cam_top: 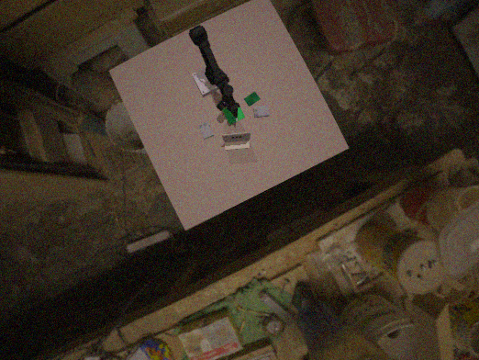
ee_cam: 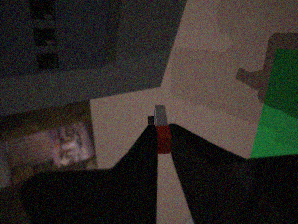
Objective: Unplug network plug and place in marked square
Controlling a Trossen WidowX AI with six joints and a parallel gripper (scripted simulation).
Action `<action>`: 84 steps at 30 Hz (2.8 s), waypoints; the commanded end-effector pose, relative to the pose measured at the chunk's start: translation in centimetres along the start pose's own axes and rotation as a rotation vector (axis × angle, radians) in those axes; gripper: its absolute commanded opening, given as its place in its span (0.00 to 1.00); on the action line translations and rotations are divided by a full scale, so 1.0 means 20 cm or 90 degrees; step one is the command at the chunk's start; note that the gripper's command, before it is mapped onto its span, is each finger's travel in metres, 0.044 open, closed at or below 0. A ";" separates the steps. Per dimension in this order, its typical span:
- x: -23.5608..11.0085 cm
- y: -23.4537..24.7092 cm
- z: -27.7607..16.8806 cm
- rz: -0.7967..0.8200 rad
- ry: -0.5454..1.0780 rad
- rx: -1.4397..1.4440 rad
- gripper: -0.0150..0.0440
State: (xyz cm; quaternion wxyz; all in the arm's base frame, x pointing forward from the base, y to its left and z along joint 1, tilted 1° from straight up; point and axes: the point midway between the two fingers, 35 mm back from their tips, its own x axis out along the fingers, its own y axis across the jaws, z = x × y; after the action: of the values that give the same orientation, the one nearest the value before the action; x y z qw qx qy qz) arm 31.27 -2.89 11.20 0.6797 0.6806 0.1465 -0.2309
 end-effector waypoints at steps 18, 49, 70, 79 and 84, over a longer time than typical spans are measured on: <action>-0.13 -0.23 -0.06 -0.231 0.049 -0.015 0.25; -0.04 -0.43 -0.07 -0.260 0.053 -0.014 0.25; 0.01 -0.52 -0.07 -0.260 0.053 -0.014 0.25; 0.02 -0.53 -0.07 -0.260 0.053 -0.014 0.25; 0.02 -0.52 -0.07 -0.258 0.051 -0.015 0.25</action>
State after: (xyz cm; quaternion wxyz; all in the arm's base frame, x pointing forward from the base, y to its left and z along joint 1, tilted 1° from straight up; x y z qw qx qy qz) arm 26.41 -1.24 2.07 0.6204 0.6379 0.3102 -0.3347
